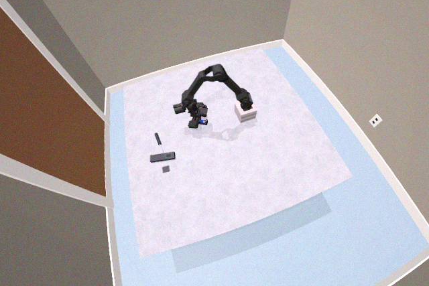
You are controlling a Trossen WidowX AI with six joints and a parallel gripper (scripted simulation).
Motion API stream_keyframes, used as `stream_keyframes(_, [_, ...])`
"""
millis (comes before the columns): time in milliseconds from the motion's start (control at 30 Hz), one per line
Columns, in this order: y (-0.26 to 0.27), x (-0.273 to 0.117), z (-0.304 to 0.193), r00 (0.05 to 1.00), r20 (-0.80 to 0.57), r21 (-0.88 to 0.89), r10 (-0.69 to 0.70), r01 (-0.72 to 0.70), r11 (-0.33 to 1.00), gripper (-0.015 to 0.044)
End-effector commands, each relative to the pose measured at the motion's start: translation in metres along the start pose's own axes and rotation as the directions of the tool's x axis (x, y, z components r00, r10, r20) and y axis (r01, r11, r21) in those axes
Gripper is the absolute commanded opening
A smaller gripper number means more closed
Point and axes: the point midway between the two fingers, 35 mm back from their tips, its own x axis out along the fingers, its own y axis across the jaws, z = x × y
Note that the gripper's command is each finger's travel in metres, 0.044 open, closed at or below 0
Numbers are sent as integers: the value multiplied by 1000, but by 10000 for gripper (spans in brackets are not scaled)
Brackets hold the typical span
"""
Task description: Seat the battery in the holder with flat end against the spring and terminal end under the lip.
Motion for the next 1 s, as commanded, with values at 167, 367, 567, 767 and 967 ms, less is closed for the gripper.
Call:
stream_keyframes(167, [0,0,5,1000,-10,5,0,0,1000,61])
stream_keyframes(367, [1,2,10,1000,-8,6,0,0,1000,61])
stream_keyframes(567, [1,2,10,1000,-8,7,0,0,1000,61])
stream_keyframes(767, [1,2,10,1000,-9,7,0,0,1000,61])
stream_keyframes(967, [1,2,10,1000,-9,6,0,0,1000,140])
